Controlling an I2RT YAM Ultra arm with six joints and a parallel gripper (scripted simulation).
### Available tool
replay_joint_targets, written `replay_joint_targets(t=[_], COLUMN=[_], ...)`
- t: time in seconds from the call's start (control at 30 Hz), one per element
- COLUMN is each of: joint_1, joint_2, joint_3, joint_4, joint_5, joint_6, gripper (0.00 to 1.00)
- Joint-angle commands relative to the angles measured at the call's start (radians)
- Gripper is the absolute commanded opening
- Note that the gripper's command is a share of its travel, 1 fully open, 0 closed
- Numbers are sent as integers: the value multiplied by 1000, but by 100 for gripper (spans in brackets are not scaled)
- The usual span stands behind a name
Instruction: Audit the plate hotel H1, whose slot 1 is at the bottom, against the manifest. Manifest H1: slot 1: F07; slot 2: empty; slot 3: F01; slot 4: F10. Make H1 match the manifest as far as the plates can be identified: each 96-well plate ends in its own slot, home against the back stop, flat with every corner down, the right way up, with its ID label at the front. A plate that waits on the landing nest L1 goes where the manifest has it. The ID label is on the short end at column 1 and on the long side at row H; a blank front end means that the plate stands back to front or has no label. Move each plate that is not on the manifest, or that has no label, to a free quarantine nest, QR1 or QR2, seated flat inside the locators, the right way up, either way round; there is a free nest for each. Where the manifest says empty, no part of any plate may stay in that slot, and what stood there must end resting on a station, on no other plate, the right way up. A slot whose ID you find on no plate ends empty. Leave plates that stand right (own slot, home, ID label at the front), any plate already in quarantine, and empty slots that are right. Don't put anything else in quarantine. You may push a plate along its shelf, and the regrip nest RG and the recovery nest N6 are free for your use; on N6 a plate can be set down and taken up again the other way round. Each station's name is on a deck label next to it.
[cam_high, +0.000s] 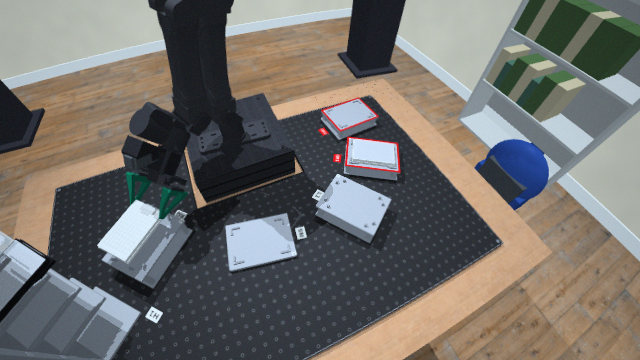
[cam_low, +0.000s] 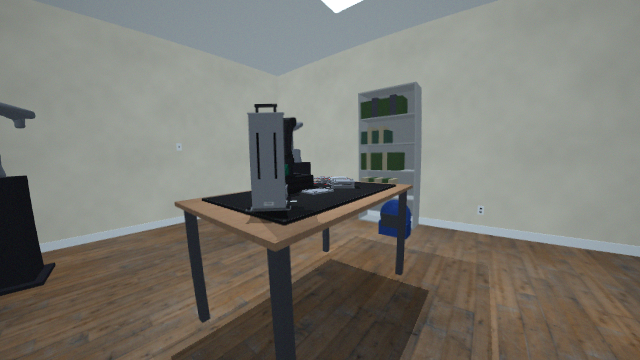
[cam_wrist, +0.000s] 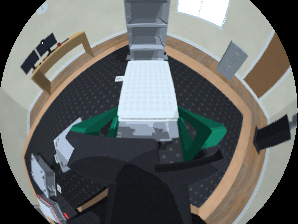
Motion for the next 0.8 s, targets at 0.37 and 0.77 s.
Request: replay_joint_targets(t=[0.37,0.77], joint_1=[-2,-4], joint_2=[-151,-257], joint_3=[32,59], joint_4=[-188,-320], joint_5=[-6,-8], joint_6=[-3,-4], gripper=[86,86])
